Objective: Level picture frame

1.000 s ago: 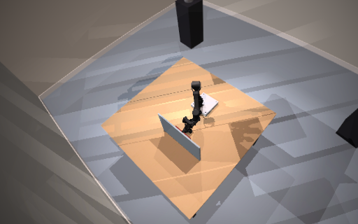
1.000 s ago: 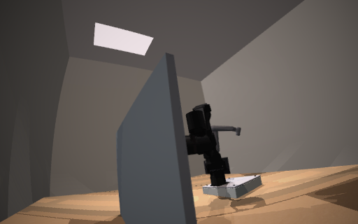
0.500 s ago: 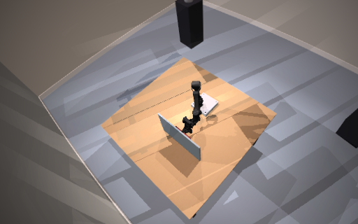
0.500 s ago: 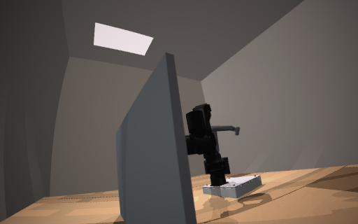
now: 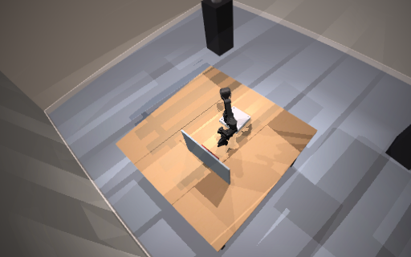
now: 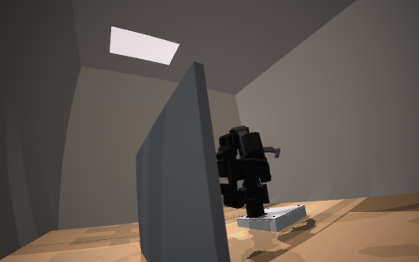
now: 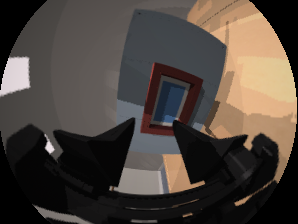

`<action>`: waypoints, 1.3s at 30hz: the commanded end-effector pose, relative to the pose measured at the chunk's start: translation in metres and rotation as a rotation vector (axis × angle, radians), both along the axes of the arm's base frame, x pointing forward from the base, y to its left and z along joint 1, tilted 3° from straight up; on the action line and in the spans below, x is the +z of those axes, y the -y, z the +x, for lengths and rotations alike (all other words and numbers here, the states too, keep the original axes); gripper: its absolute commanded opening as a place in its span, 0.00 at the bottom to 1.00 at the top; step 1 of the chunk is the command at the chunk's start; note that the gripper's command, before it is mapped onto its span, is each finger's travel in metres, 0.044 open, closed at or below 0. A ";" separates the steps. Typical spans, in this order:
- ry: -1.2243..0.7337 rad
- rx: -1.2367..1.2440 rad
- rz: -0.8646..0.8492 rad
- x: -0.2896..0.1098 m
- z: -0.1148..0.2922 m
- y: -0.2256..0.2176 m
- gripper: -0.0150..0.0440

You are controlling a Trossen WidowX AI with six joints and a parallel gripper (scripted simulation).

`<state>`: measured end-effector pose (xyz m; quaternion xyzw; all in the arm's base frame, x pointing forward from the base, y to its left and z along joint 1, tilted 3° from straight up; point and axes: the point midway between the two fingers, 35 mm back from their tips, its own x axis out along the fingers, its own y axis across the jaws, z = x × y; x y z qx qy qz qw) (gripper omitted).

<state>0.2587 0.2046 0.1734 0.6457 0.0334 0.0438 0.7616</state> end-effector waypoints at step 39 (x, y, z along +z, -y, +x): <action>-0.004 -0.010 -0.023 0.038 -0.102 -0.004 0.69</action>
